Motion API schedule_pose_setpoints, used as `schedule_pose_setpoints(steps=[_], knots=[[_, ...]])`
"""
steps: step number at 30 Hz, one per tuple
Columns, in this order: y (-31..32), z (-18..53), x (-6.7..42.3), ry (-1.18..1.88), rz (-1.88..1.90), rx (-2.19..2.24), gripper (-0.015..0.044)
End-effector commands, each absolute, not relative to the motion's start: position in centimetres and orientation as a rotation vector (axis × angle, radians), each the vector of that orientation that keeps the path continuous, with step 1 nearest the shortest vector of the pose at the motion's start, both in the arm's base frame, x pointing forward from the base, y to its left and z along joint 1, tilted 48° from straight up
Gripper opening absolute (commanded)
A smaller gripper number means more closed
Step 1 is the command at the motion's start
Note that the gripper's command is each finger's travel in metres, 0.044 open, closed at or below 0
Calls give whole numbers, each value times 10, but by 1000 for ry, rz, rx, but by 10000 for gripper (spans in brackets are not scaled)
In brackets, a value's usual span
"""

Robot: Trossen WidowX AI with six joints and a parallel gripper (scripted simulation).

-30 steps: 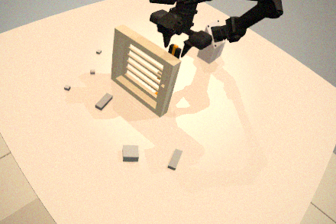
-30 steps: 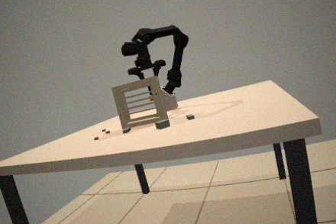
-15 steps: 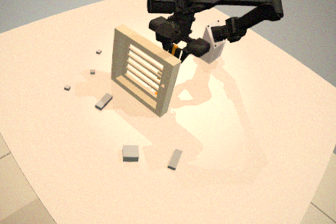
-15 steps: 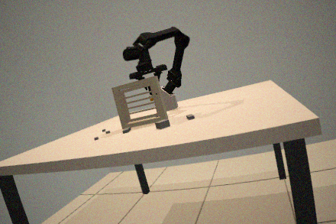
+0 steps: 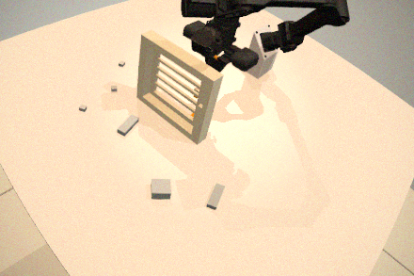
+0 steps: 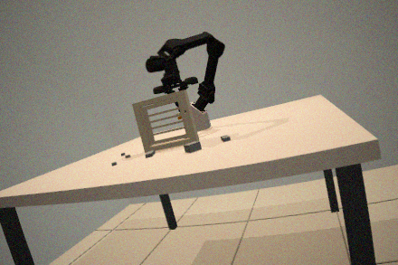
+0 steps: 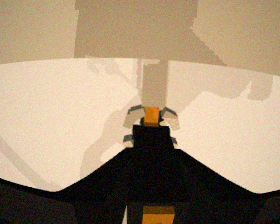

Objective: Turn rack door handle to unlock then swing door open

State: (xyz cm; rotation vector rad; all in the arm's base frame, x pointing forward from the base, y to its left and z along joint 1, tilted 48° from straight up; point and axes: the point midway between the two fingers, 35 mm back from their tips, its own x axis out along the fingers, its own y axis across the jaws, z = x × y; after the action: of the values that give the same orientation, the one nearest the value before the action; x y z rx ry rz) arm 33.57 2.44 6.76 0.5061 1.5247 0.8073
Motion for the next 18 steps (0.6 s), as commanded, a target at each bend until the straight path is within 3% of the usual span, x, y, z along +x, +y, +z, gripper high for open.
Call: schedule_pose_setpoints(steps=[1, 9, 18], knots=[[25, 67, 335, 1528, 806, 510, 34], [25, 67, 335, 1512, 830, 486, 12], [25, 67, 335, 1282, 1122, 164, 12]])
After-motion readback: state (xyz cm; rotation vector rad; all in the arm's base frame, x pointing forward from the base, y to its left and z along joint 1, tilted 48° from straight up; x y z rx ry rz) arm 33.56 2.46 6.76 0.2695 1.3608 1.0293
